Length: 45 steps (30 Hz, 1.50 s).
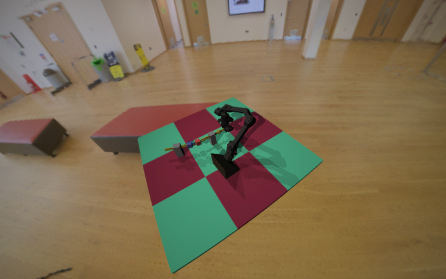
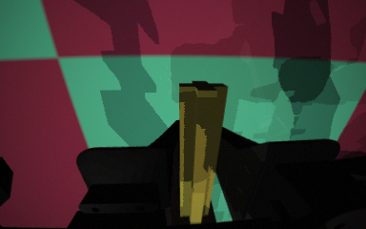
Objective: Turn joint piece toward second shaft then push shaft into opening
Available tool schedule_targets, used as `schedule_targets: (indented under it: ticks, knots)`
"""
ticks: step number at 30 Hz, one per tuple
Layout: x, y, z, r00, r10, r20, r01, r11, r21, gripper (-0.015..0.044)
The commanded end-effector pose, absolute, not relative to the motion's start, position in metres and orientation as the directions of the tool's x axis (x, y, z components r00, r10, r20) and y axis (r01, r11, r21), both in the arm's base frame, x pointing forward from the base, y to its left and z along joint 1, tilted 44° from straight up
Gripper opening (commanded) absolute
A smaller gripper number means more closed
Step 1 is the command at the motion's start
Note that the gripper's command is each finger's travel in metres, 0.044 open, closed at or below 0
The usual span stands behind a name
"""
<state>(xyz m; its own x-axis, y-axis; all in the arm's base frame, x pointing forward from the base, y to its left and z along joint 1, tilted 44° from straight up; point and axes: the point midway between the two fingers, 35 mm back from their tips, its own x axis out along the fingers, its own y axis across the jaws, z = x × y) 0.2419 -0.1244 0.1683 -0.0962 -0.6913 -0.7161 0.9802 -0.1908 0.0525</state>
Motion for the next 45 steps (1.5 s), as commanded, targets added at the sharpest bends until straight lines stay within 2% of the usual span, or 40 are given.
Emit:
schedule_targets:
  ticks: [1, 41, 43, 45]
  knots:
    - [0.243, -0.119, 0.163, -0.098, -0.692, -0.716, 0.98, -0.192, 0.052, 0.0]
    - [0.25, -0.094, 0.137, -0.097, -0.691, -0.716, 0.98, -0.192, 0.054, 0.0]
    - [0.25, -0.094, 0.137, -0.097, -0.691, -0.716, 0.98, -0.192, 0.054, 0.0052]
    - [0.25, -0.094, 0.137, -0.097, -0.691, -0.716, 0.98, -0.192, 0.054, 0.0067]
